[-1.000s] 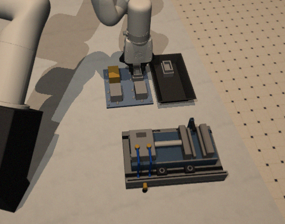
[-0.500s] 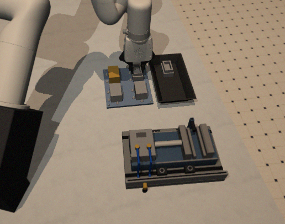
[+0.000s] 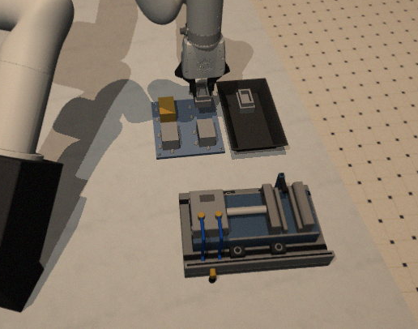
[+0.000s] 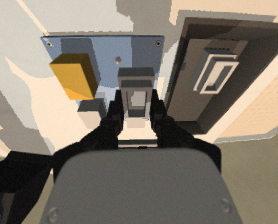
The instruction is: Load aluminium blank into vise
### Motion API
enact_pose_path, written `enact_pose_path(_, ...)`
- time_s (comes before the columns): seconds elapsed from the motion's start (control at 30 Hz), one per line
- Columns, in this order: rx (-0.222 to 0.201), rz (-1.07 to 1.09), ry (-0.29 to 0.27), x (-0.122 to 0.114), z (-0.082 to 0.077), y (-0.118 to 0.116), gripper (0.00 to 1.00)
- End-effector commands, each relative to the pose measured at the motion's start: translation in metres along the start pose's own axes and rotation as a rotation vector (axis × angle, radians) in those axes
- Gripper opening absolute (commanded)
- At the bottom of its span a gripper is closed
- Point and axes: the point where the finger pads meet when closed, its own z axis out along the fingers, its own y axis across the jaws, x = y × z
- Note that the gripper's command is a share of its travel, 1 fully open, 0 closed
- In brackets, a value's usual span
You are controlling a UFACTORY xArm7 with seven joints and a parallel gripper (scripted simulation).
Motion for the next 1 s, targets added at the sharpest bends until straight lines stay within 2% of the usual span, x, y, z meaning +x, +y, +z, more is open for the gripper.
enact_pose_path(0.0,0.004,0.003,-0.006,0.001,-0.028,0.001,0.00)
enact_pose_path(0.23,0.004,0.003,-0.006,0.001,-0.058,0.001,0.00)
enact_pose_path(0.43,0.004,0.003,-0.006,0.001,-0.067,0.001,0.00)
enact_pose_path(0.87,0.010,0.008,0.004,0.000,-0.069,0.005,0.00)
enact_pose_path(0.97,0.023,0.020,0.023,-0.006,-0.068,0.016,0.00)
